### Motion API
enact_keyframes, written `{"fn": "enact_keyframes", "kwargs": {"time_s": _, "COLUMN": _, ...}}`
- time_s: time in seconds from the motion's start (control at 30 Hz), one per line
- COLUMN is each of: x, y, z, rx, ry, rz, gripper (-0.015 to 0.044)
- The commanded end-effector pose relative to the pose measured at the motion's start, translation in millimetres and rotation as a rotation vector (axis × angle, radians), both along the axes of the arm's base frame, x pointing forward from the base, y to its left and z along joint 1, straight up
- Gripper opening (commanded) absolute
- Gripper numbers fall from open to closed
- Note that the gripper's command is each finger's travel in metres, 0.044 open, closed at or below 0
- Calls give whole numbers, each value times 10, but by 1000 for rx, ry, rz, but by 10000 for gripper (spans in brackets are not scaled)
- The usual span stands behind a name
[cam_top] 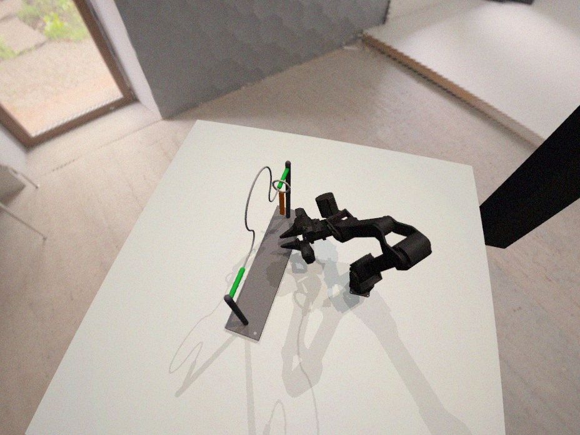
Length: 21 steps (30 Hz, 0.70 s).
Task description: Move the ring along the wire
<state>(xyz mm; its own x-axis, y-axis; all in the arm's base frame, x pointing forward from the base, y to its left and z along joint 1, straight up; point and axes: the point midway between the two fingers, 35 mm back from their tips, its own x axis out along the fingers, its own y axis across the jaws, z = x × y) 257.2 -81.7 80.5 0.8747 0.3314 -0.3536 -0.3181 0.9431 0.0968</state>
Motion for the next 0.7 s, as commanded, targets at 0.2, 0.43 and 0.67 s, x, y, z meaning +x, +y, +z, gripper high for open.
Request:
{"fn": "enact_keyframes", "kwargs": {"time_s": 0.2, "x": -394, "y": -341, "z": 127, "rx": -15, "ry": -155, "rz": -182, "gripper": 160}}
{"fn": "enact_keyframes", "kwargs": {"time_s": 0.43, "x": -703, "y": -480, "z": 192, "rx": -57, "ry": -248, "rz": -302, "gripper": 160}}
{"fn": "enact_keyframes", "kwargs": {"time_s": 0.67, "x": -847, "y": -513, "z": 219, "rx": -86, "ry": -285, "rz": -358, "gripper": 160}}
